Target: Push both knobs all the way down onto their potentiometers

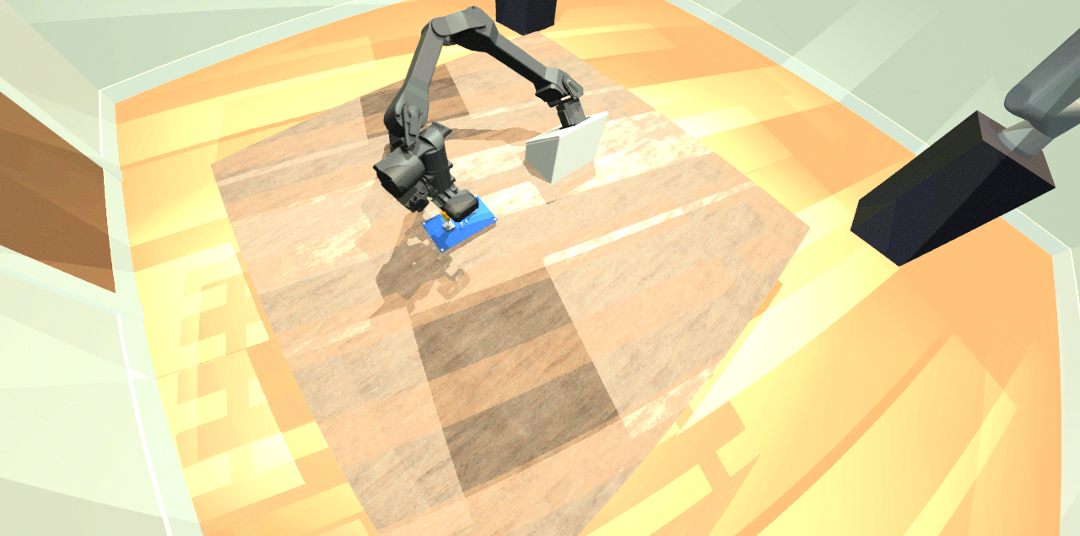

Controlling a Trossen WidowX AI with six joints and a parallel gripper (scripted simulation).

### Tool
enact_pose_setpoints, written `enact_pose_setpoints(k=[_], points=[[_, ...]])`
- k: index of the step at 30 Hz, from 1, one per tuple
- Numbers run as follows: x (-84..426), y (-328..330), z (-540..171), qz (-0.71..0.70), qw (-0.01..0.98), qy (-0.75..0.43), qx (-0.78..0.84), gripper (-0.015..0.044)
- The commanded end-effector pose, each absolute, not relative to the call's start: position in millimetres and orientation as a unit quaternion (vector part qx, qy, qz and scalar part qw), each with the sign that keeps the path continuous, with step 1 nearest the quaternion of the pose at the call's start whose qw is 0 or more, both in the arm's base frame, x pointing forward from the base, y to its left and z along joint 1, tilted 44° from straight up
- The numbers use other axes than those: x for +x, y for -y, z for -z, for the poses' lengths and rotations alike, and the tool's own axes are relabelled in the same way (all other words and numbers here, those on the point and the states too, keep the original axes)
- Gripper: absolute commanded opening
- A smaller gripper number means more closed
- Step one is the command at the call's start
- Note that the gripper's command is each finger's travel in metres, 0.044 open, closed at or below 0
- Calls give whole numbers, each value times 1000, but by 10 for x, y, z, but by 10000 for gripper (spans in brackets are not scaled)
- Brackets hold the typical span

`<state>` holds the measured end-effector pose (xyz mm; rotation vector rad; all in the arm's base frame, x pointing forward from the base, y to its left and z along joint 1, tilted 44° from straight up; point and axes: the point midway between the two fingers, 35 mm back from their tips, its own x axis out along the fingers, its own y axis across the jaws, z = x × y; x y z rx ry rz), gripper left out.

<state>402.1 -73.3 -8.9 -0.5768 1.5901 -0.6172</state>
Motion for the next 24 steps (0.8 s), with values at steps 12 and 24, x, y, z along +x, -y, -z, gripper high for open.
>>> enact_pose_setpoints(k=[12, 24], points=[[4005, 741, 114, 268, 617, -694, -255, 0], [4002, 763, 137, 268, 617, -694, -255, 0]])
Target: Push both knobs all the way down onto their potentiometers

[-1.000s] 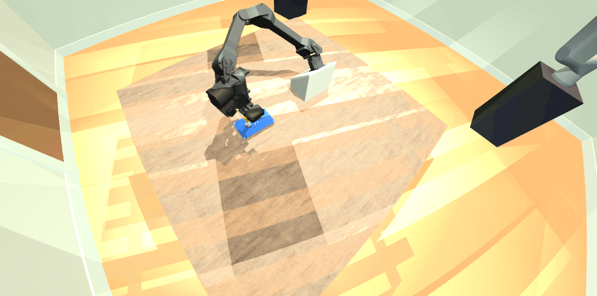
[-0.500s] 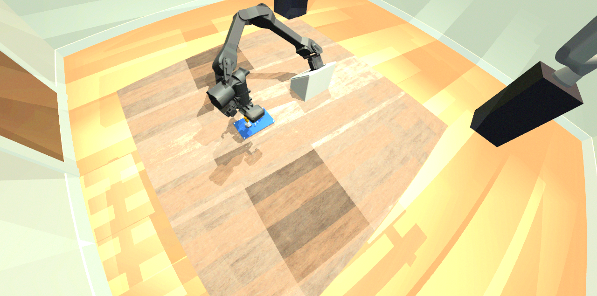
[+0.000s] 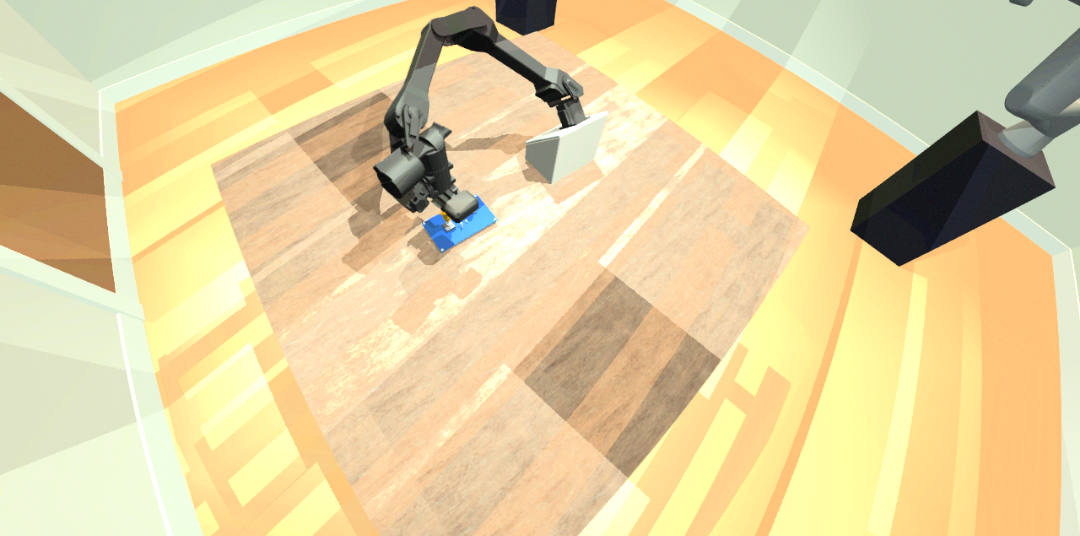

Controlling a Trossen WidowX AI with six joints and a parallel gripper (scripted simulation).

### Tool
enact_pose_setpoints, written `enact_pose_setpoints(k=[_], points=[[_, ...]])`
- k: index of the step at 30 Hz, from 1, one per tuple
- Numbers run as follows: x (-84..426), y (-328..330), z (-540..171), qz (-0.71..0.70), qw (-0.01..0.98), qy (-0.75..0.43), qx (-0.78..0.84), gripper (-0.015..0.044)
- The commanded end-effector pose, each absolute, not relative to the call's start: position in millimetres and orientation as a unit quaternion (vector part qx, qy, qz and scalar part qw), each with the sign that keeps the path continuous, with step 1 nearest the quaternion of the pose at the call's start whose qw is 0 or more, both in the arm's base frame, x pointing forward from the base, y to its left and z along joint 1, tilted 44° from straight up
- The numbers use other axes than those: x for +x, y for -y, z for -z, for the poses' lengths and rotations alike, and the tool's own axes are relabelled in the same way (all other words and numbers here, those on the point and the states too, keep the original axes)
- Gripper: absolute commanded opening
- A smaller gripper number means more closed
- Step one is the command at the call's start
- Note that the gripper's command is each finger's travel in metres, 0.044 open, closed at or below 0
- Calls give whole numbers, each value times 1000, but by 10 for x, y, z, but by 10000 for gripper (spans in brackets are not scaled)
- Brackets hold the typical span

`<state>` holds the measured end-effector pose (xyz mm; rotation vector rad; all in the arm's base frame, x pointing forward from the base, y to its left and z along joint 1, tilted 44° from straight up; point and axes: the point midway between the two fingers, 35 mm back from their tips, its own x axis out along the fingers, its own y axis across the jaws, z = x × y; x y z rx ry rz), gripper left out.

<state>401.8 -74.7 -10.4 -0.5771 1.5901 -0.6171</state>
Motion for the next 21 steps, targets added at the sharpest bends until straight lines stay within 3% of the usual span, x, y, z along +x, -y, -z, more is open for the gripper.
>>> enact_pose_setpoints(k=[1, 21], points=[[4001, 765, 139, 268, 617, -694, -255, 0], [3997, 792, 167, 268, 617, -694, -255, 0]])
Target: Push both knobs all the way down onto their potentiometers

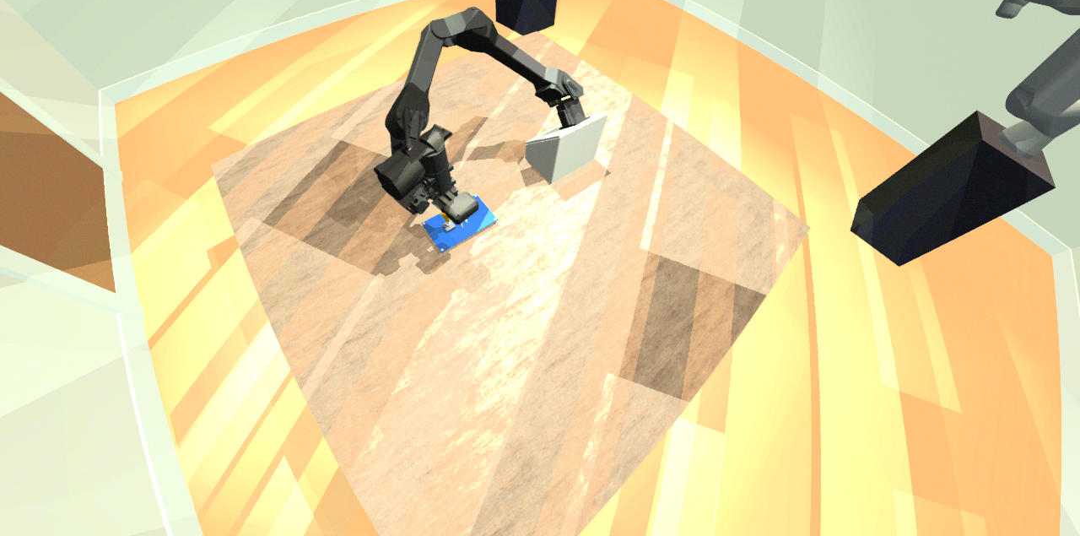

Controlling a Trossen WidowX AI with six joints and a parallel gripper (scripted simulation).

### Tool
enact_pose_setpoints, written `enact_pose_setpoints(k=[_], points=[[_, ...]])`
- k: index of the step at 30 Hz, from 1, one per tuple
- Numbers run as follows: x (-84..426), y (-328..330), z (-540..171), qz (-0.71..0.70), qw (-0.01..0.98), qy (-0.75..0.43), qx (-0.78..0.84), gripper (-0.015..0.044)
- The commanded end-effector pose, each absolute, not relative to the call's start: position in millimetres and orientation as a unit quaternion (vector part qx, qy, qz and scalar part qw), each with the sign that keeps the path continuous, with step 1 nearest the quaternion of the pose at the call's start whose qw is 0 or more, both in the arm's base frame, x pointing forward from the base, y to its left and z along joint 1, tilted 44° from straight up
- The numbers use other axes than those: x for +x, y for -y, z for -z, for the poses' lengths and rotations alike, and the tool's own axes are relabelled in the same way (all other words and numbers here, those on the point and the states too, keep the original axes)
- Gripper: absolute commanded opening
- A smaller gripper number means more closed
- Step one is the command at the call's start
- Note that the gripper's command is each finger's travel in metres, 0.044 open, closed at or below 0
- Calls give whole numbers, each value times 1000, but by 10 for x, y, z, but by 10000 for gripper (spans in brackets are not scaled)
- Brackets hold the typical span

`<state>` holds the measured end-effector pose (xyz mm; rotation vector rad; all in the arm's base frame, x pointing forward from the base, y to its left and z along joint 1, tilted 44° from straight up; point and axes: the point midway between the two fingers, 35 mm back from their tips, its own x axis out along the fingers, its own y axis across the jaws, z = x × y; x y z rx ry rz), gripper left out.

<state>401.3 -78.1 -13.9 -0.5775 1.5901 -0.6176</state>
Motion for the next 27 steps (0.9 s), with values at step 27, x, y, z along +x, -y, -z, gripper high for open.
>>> enact_pose_setpoints(k=[27], points=[[3994, 811, 187, 268, 617, -694, -255, 0]])
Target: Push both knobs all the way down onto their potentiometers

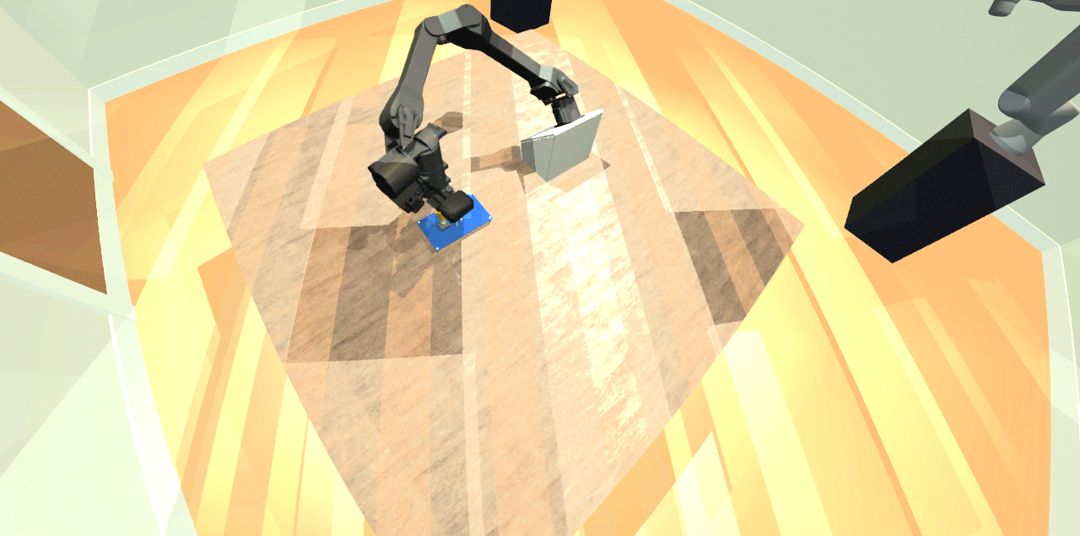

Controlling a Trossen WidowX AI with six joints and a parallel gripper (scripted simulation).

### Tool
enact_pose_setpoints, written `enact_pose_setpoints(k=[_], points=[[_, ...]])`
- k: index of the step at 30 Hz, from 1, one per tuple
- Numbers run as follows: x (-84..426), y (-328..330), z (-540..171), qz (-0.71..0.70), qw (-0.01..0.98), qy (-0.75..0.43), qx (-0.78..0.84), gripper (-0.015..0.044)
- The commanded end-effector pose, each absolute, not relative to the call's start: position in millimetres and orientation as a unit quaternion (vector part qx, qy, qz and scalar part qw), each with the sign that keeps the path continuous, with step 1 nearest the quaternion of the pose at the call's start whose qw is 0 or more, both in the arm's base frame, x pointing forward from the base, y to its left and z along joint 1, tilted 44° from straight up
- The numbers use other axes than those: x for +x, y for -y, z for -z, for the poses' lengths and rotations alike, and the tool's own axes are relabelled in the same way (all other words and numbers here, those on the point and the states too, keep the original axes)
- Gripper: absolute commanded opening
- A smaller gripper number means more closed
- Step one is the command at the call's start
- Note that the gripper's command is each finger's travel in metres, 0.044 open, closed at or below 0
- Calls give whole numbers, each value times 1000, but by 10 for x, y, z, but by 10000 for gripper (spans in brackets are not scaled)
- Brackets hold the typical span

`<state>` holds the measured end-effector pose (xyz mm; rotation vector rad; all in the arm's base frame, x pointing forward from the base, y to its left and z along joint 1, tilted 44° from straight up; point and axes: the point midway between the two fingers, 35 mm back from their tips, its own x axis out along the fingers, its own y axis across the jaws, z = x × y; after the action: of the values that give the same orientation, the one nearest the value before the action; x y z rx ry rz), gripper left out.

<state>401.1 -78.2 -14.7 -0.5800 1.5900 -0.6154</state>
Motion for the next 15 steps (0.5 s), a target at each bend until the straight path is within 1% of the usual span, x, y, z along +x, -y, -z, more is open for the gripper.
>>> enact_pose_setpoints(k=[1, 15], points=[[3994, 811, 187, 268, 617, -694, -255, 0], [3987, 851, 228, 268, 617, -694, -255, 0]])
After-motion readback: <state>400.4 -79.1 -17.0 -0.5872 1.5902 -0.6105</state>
